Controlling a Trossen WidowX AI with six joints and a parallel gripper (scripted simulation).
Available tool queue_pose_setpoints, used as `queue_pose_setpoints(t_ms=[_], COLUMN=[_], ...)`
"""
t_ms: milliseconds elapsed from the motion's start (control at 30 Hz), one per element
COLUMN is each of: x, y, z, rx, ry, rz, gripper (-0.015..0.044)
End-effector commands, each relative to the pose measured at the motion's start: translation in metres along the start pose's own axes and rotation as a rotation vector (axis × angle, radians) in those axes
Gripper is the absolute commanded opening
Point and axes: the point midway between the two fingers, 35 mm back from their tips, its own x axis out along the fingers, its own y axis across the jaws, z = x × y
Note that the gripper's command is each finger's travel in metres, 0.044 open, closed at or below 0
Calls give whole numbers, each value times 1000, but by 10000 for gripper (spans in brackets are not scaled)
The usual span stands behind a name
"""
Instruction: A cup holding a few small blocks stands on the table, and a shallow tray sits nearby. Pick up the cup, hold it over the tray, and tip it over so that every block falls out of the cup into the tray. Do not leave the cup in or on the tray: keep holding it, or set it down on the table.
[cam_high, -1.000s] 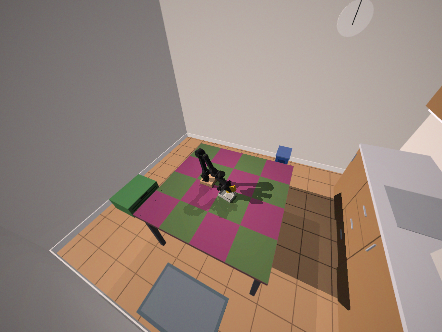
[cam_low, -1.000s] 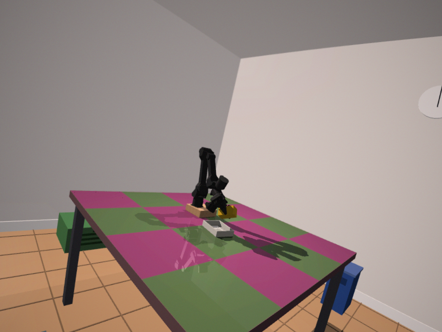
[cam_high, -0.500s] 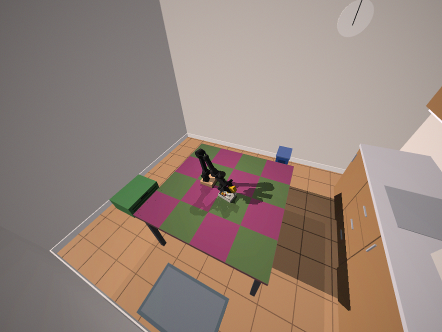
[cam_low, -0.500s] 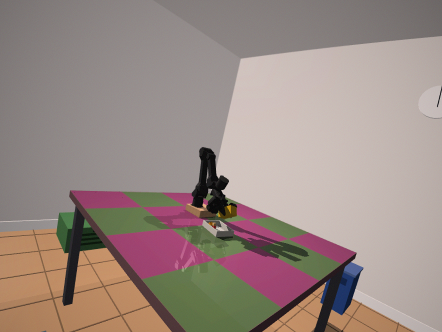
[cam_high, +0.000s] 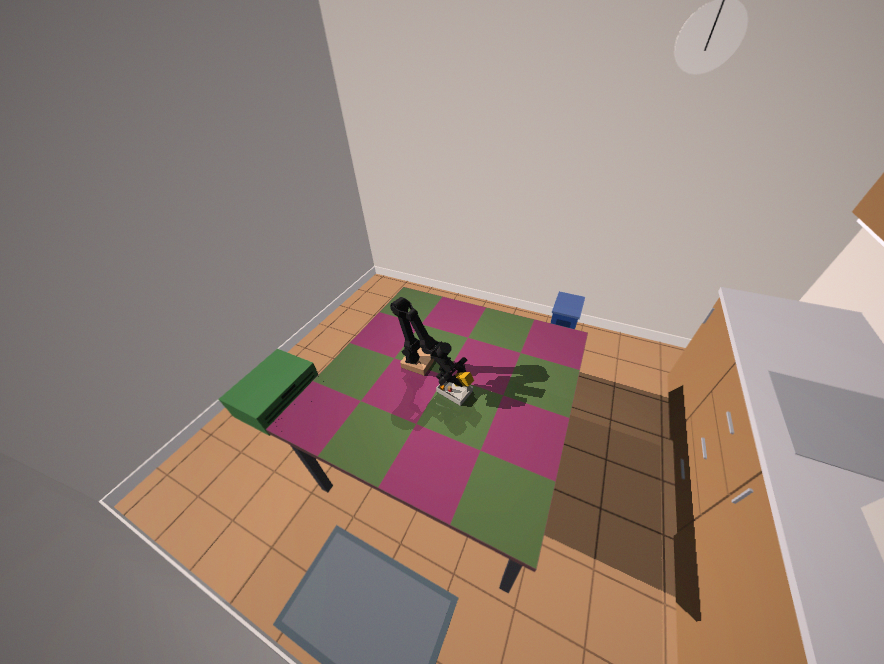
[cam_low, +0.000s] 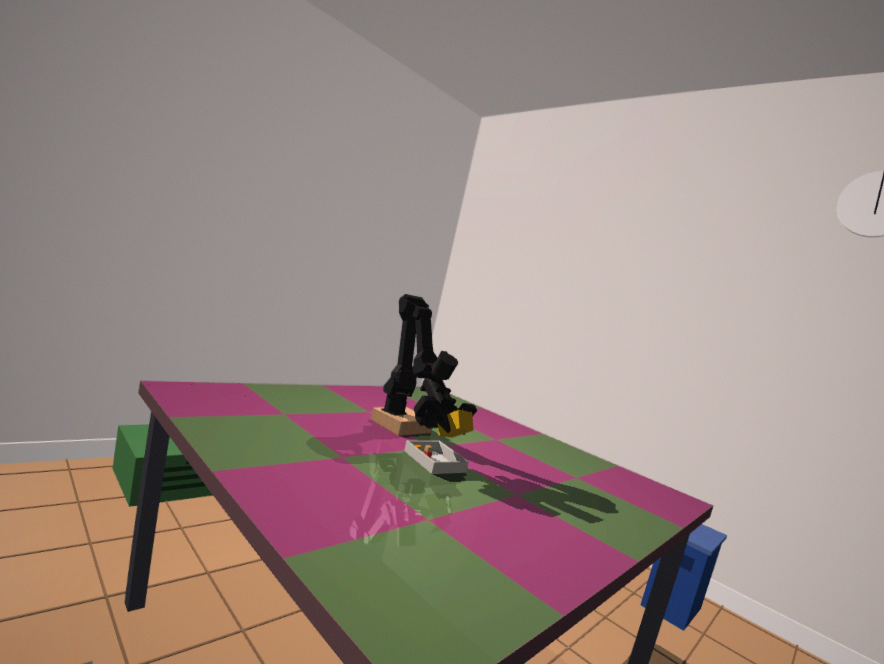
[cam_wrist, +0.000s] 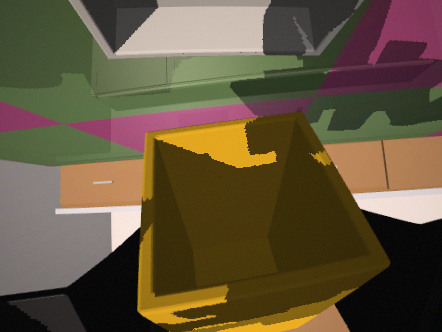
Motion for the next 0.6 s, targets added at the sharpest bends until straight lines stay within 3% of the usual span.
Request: queue_pose_setpoints(t_ms=[0,567], x=[1,1], y=[0,0], z=[0,1], rx=[9,9], ry=[19,139], rz=[4,18], gripper=[0,0])
